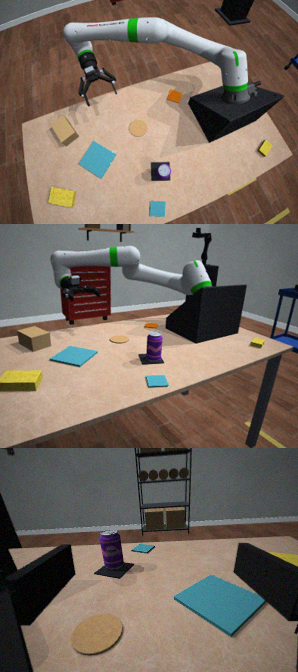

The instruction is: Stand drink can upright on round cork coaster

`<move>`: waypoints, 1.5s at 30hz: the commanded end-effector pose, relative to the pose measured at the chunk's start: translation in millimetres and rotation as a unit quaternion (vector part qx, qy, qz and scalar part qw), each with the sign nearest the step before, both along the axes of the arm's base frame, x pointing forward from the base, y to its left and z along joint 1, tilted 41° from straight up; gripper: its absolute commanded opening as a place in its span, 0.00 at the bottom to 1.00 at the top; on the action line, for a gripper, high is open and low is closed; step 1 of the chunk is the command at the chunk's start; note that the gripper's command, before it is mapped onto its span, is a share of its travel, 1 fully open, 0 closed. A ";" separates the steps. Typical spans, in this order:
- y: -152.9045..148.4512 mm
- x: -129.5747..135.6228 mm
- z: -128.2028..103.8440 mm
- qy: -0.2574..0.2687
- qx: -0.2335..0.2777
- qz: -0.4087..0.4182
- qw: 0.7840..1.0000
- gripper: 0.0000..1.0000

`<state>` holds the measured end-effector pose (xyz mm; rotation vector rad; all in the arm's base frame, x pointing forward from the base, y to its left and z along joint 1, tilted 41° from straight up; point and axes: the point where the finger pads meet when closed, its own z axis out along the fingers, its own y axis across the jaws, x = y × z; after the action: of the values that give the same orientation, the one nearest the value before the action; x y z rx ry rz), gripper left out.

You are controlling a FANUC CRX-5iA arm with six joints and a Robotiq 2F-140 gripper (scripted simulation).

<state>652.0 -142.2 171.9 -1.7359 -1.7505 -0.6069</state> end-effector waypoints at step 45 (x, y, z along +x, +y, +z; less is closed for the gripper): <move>42.8 -9.5 20.1 -0.212 -0.017 0.267 0.940 1.00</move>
<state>646.1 -112.2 185.4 -1.3200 -2.2186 -0.6988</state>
